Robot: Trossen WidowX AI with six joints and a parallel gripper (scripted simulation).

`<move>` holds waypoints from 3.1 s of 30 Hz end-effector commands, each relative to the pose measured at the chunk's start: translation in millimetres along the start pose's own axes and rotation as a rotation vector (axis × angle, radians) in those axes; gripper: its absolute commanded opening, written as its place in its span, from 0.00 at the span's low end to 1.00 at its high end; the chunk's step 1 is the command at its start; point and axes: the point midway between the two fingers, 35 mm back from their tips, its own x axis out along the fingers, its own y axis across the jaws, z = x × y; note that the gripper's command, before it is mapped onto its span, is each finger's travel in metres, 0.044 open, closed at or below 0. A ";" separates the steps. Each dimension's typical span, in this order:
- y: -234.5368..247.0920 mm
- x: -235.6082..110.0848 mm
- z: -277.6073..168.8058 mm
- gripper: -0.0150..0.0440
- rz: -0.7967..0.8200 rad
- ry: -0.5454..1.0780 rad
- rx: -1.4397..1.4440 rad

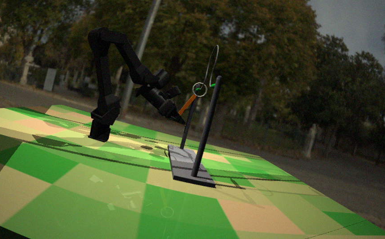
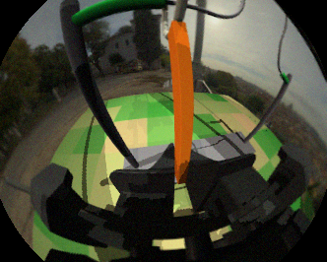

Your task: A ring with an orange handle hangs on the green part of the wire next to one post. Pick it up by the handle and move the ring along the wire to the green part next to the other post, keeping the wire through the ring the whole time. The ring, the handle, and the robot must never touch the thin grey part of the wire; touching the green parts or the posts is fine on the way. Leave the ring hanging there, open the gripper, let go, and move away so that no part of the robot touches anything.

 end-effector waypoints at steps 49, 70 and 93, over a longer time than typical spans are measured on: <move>23.5 4.5 -13.6 0.00 -0.001 -0.006 0.006; 25.2 -3.5 -14.0 0.53 0.001 0.000 0.005; 23.7 -45.6 -14.4 0.53 -0.001 -0.002 0.007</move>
